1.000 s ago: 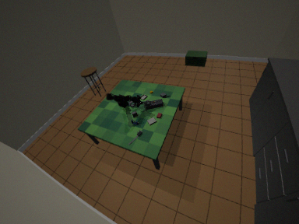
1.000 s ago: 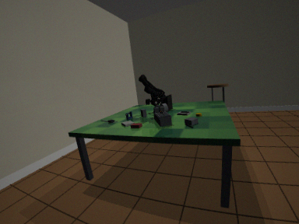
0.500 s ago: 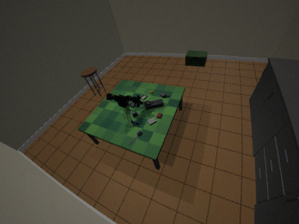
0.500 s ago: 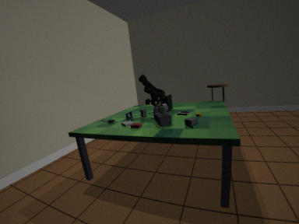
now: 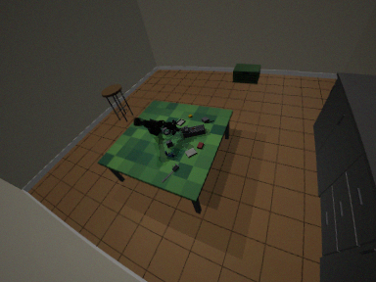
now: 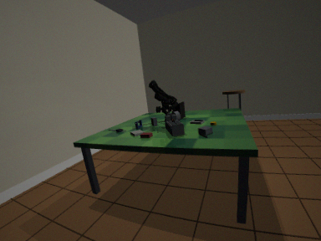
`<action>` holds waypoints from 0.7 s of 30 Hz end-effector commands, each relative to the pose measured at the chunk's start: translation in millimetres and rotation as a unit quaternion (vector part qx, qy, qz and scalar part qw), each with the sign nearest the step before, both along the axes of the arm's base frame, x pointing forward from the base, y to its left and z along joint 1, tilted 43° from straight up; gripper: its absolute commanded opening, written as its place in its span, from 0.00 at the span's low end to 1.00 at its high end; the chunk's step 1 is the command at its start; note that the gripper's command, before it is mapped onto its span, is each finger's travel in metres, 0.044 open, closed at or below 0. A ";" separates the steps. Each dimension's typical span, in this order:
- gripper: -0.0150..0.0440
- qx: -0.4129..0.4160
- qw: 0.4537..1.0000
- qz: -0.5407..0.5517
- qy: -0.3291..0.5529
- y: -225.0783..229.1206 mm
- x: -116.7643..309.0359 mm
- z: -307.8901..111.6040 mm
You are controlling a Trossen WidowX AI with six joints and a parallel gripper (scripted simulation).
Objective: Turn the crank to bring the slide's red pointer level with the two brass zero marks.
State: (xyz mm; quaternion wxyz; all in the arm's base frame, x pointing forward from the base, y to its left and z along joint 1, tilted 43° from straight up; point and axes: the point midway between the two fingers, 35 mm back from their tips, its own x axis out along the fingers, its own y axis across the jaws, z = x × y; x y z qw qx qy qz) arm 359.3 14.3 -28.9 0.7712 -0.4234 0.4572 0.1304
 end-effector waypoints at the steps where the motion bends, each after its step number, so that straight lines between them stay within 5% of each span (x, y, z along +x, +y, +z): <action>1: 0.25 -0.003 1.000 -0.008 -0.010 -5.9 5.2 5.0; 21: 0.25 -0.003 1.000 -0.008 -0.010 -10.7 7.9 5.5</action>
